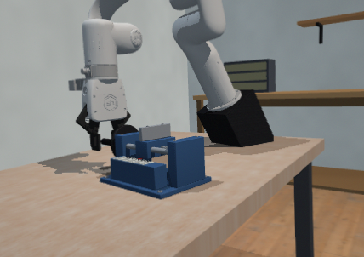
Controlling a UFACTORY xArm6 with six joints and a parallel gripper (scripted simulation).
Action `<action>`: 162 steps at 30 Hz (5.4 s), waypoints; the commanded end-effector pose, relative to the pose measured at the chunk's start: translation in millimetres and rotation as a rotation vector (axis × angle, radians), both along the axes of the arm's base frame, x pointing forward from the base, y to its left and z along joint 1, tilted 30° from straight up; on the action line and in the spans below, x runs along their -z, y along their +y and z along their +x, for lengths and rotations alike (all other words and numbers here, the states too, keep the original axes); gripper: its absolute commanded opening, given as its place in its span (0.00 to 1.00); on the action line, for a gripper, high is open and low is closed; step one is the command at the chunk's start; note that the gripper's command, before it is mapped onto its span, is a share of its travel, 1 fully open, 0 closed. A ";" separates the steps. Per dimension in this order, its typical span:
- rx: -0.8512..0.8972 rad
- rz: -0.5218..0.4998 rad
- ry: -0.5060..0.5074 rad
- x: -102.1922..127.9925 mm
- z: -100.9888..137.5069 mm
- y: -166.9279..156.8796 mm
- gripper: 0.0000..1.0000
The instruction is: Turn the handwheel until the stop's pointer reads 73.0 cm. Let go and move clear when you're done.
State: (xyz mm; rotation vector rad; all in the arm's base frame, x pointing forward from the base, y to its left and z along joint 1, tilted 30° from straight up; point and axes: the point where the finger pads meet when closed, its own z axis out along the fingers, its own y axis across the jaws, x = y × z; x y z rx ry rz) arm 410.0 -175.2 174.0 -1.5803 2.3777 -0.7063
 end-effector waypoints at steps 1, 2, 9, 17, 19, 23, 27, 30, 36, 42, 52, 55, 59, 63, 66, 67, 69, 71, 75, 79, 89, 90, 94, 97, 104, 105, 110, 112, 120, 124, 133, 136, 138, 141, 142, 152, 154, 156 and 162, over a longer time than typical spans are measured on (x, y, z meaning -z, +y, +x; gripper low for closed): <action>0.000 -0.001 -0.003 -1.1 0.9 -0.3 0.57; 0.000 -0.001 -0.003 -1.1 0.9 -0.3 0.57; 0.000 -0.001 -0.003 -1.1 0.9 -0.3 0.57; 0.000 -0.001 -0.003 -1.1 0.9 -0.3 0.06; 0.000 -0.001 -0.003 -1.1 0.9 -0.3 0.06; 0.000 -0.001 -0.003 -1.1 0.9 -0.3 0.06; 0.000 -0.001 -0.003 -1.1 0.9 -0.3 0.06; 0.000 -0.001 -0.003 -1.1 0.9 -0.3 0.06; 0.000 -0.001 -0.003 -1.1 0.9 -0.3 0.06; 0.000 -0.001 -0.003 -1.1 0.9 -0.3 0.06; 0.000 -0.001 -0.003 -1.0 0.9 -0.3 0.06; 0.000 -0.001 -0.003 -1.0 0.9 -0.3 0.06; 0.000 -0.001 -0.003 -0.8 1.0 -0.4 0.06; 0.000 -0.001 -0.003 -0.5 1.2 -0.5 0.06; 0.000 -0.001 -0.003 -0.2 1.3 -0.6 0.06; 0.000 -0.001 -0.003 -0.2 1.3 -0.6 0.06; 0.000 -0.001 -0.003 0.0 1.4 -0.7 0.06; 0.000 -0.001 -0.003 0.3 1.6 -0.8 0.06; 0.000 -0.001 -0.003 1.1 2.0 -1.0 0.06; 0.000 -0.001 -0.003 2.2 2.5 -1.4 0.06; 0.000 -0.001 -0.003 5.3 3.7 -2.2 0.06; 0.000 -0.001 -0.003 5.8 3.8 -2.4 0.06; 0.000 -0.001 -0.003 8.0 4.5 -2.9 0.06; 0.000 -0.001 -0.003 9.9 4.9 -3.3 0.06; 0.000 -0.001 -0.003 13.6 5.4 -3.9 0.06; 0.000 -0.001 -0.003 14.4 5.4 -3.9 0.06; 0.000 -0.001 -0.003 18.3 5.3 -4.3 0.06; 0.000 -0.001 -0.003 19.9 5.1 -4.4 0.06; 0.000 -0.001 -0.003 24.9 4.1 -4.4 0.06; 0.000 -0.001 -0.003 28.3 2.9 -4.3 0.06; 0.000 -0.001 -0.003 35.7 -1.4 -3.1 0.06; 0.000 -0.001 -0.003 36.5 -2.0 -2.9 0.06; 0.000 -0.001 -0.003 38.2 -3.3 -2.5 0.06; 0.000 -0.001 -0.003 40.5 -5.8 -1.6 0.06; 0.000 -0.001 -0.003 41.3 -6.7 -1.3 0.06; 0.000 -0.001 -0.003 47.0 -19.3 3.8 0.06; 0.000 -0.001 -0.003 47.3 -23.2 5.5 0.06; 0.000 -0.001 -0.003 47.2 -26.8 7.1 0.06; 0.000 -0.001 -0.003 44.6 -35.4 11.3 0.06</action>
